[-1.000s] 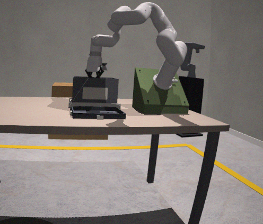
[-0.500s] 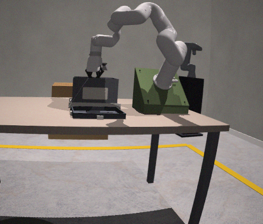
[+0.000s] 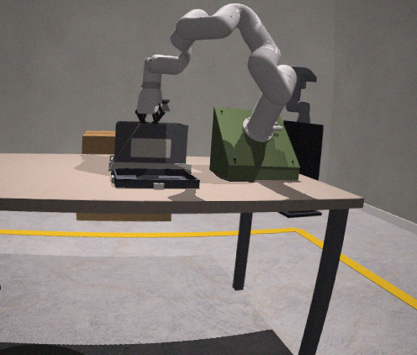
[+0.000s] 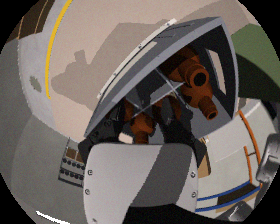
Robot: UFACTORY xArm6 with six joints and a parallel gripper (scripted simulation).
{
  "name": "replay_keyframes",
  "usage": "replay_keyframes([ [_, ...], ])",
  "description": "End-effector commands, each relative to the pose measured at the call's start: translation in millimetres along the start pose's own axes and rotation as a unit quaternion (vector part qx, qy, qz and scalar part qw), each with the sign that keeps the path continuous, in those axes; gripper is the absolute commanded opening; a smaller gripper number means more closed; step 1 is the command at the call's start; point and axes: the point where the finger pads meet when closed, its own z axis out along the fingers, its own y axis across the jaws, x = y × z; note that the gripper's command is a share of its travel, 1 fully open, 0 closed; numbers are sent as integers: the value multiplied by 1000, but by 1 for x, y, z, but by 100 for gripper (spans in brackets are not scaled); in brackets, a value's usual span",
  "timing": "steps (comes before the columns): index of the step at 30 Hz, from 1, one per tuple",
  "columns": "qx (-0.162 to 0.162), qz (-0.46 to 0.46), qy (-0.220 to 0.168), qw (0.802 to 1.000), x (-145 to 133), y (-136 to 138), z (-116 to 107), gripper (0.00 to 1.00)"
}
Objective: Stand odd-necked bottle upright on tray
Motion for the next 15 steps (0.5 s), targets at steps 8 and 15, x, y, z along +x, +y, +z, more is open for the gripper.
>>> replay_keyframes([
  [8, 2, -1, 0, 1000, -1, -1, -11, 65],
  [15, 2, -1, 0, 1000, -1, -1, -31, 65],
])
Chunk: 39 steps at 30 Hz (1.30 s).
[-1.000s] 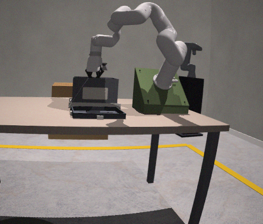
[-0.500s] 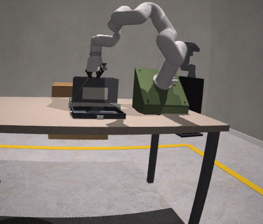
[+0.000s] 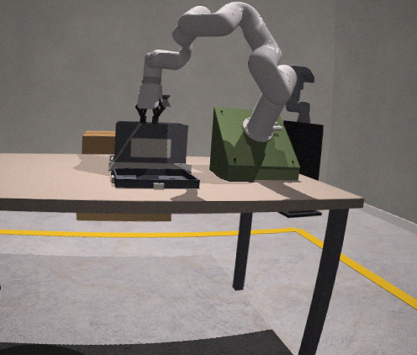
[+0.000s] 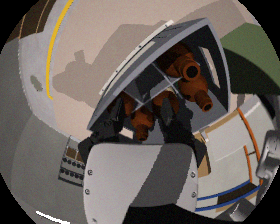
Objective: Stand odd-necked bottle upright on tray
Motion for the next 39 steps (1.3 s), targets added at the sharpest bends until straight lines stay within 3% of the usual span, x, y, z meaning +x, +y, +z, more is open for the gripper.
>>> replay_keyframes([
  [1, 2, -1, 0, 1000, -1, -1, -15, 65],
  [17, 2, -1, 0, 1000, -1, -1, -57, 65],
  [30, 2, -1, 0, 1000, -1, -1, -65, 65],
  [31, 2, -1, 0, 1000, -1, -1, -65, 0],
  [39, 2, -1, 0, 1000, -1, -1, -65, 0],
])
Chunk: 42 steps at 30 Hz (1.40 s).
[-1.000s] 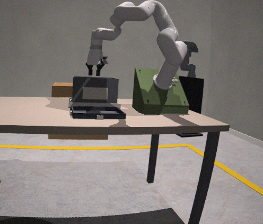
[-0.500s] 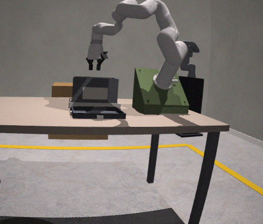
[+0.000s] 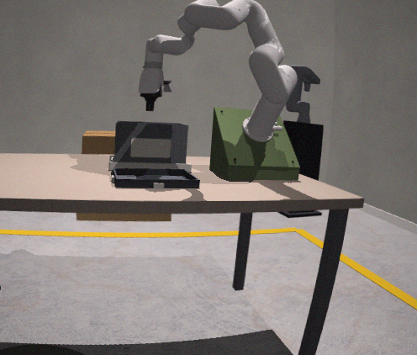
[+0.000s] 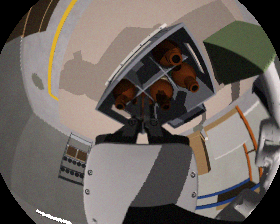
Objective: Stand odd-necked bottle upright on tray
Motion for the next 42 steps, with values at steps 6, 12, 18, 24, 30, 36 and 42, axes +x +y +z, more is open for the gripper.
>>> replay_keyframes([
  [6, 2, -1, 0, 1000, 0, -1, -2, 0],
  [12, 2, -1, 0, 1000, 0, -1, -2, 0],
  [18, 2, -1, 0, 1000, 0, -1, -2, 0],
  [24, 2, -1, 0, 1000, 0, -1, -2, 0],
  [30, 3, -1, 0, 1000, -36, 29, -3, 0],
  [36, 2, -1, 0, 1000, -65, 60, -2, 0],
  [42, 2, -1, 0, 1000, -65, 61, -2, 65],
])
